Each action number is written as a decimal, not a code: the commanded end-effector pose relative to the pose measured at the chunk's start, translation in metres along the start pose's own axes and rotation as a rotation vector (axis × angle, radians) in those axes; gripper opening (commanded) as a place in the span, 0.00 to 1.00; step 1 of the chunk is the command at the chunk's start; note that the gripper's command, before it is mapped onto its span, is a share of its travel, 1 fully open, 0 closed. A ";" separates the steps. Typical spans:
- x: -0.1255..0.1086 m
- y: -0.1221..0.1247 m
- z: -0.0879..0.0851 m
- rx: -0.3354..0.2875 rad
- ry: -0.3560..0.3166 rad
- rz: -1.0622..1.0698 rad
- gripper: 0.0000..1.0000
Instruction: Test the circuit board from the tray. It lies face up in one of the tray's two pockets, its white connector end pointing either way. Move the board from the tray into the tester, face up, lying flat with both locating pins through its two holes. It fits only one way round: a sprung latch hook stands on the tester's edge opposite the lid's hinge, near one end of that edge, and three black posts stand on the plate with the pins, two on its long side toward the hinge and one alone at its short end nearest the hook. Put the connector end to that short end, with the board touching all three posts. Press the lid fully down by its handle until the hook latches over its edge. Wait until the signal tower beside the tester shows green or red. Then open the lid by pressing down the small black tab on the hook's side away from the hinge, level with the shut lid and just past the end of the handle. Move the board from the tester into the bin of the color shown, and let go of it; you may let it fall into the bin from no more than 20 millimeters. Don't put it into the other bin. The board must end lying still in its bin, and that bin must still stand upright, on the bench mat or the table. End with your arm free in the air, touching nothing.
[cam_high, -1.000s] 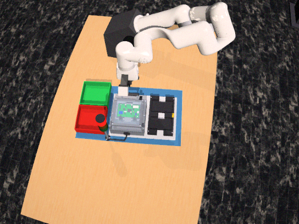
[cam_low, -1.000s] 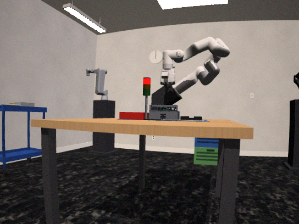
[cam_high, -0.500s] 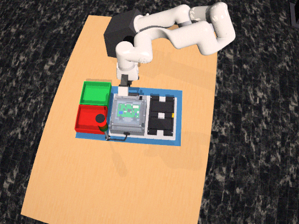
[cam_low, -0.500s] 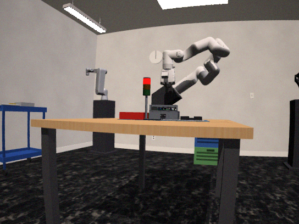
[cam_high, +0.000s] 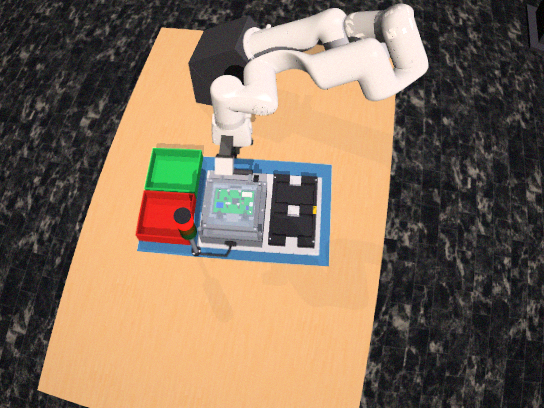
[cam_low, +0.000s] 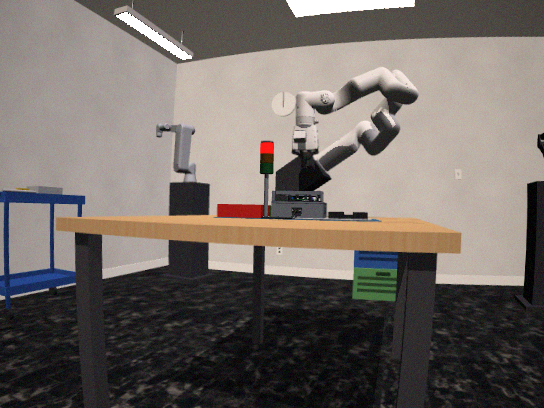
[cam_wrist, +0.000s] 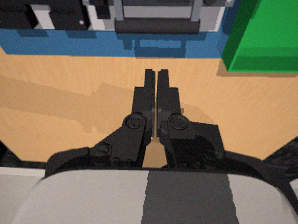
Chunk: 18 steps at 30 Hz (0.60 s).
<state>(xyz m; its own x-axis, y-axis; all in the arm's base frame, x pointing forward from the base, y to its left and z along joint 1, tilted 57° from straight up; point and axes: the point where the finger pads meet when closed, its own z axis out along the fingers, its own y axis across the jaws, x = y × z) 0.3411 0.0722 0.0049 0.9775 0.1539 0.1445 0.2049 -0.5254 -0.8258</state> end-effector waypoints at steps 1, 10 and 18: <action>0.001 0.000 -0.001 -0.002 0.002 -0.001 0.00; 0.001 -0.007 -0.001 -0.002 0.002 -0.001 0.00; 0.001 -0.034 -0.001 -0.002 0.002 -0.001 0.00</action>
<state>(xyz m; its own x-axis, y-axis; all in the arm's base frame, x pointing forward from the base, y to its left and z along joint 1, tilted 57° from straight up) 0.3361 0.0853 0.0248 0.9774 0.1544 0.1447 0.2052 -0.5244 -0.8264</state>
